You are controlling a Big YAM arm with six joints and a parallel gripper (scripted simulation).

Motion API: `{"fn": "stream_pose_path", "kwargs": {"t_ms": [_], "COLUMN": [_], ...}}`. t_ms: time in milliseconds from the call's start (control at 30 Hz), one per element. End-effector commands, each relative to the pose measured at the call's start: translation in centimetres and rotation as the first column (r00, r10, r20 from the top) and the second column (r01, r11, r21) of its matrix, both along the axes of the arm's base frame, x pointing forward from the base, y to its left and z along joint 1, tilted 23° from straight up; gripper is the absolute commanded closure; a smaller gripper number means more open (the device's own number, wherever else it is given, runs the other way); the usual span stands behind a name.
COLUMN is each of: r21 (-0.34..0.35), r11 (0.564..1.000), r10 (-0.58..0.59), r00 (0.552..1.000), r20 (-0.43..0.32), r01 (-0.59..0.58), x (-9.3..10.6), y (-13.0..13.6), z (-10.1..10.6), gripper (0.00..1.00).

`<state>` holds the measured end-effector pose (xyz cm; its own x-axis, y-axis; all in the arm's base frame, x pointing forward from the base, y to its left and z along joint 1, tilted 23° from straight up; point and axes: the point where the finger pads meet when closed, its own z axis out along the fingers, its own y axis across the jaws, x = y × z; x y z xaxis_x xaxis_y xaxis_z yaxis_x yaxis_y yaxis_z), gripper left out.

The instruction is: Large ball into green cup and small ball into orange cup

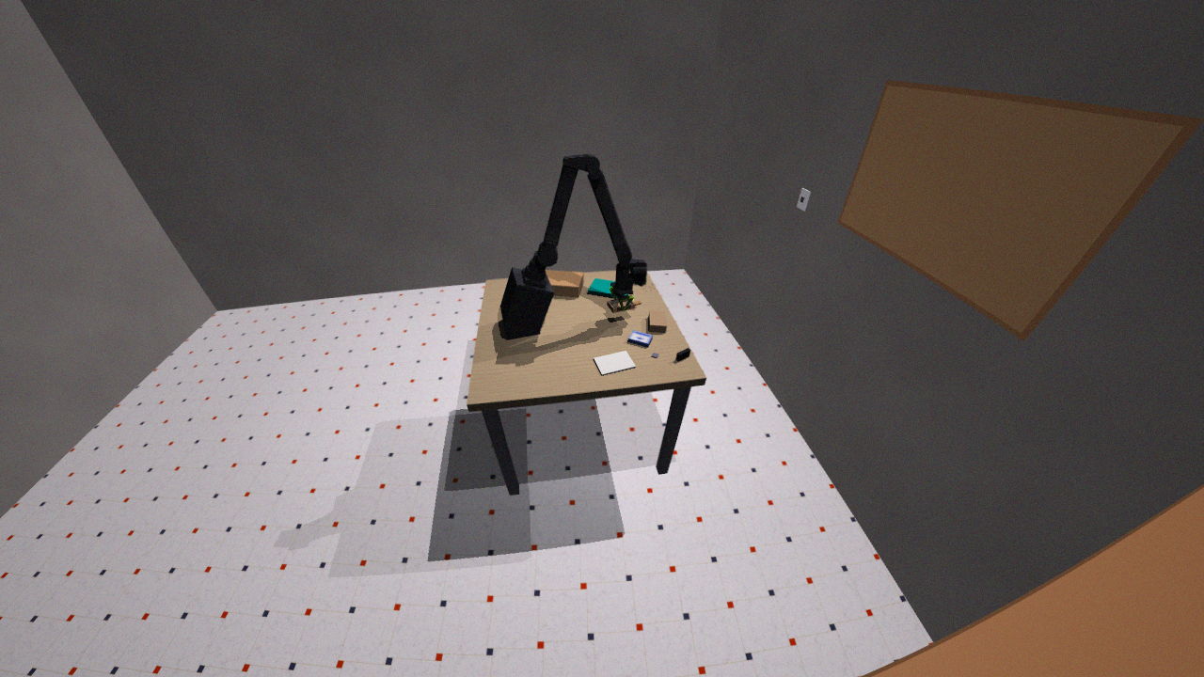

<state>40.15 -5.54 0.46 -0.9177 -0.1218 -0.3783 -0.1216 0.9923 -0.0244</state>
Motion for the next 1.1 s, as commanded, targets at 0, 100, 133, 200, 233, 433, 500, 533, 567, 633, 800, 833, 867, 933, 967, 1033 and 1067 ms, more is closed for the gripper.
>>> {"fn": "stream_pose_path", "kwargs": {"t_ms": [0,100,133,200,233,433,500,533,567,633,800,833,867,933,967,1033,1067], "r21": [-0.006,-0.006,-0.006,-0.006,-0.006,-0.010,-0.011,-0.012,-0.012,-0.015,-0.008,-0.008,-0.008,-0.009,-0.012,-0.012,-0.011], "r11": [1.000,1.000,1.000,1.000,1.000,1.000,1.000,1.000,1.000,1.000,1.000,1.000,1.000,1.000,1.000,1.000,1.000], "r10": [-0.008,-0.008,-0.008,-0.008,-0.008,-0.013,-0.013,-0.013,-0.013,-0.013,-0.010,-0.010,-0.010,-0.012,-0.012,-0.012,-0.013], "r00": [0.999,0.999,0.999,0.999,0.999,1.000,1.000,1.000,1.000,1.000,0.999,0.999,0.999,0.999,0.998,0.998,0.998], "r20": [0.034,0.034,0.034,0.034,0.034,-0.025,-0.007,-0.001,-0.001,0.013,0.049,0.049,0.049,0.049,0.062,0.062,0.058], "r01": [0.008,0.008,0.008,0.008,0.008,0.013,0.013,0.013,0.013,0.013,0.010,0.011,0.011,0.012,0.013,0.013,0.013], "x": [0.3,0.3,0.3,0.3,0.3,1.1,1.3,1.4,1.4,1.6,0.5,0.5,0.5,0.5,1.1,1.2,1.0], "y": [-0.8,-0.8,-0.8,-0.8,-0.8,-0.7,-0.8,-0.8,-0.8,-0.8,-0.8,-0.8,-0.8,-0.9,-1.0,-1.0,-1.0], "z": [1.5,1.5,1.5,1.5,1.5,1.0,1.6,1.8,1.8,1.9,1.4,1.4,1.4,1.4,1.9,2.0,1.9], "gripper": [0.31,0.31,0.31,0.31,0.31,0.31,0.31,0.31,0.31,0.31,0.31,0.31,0.31,0.31,0.31,0.31,0.31]}}
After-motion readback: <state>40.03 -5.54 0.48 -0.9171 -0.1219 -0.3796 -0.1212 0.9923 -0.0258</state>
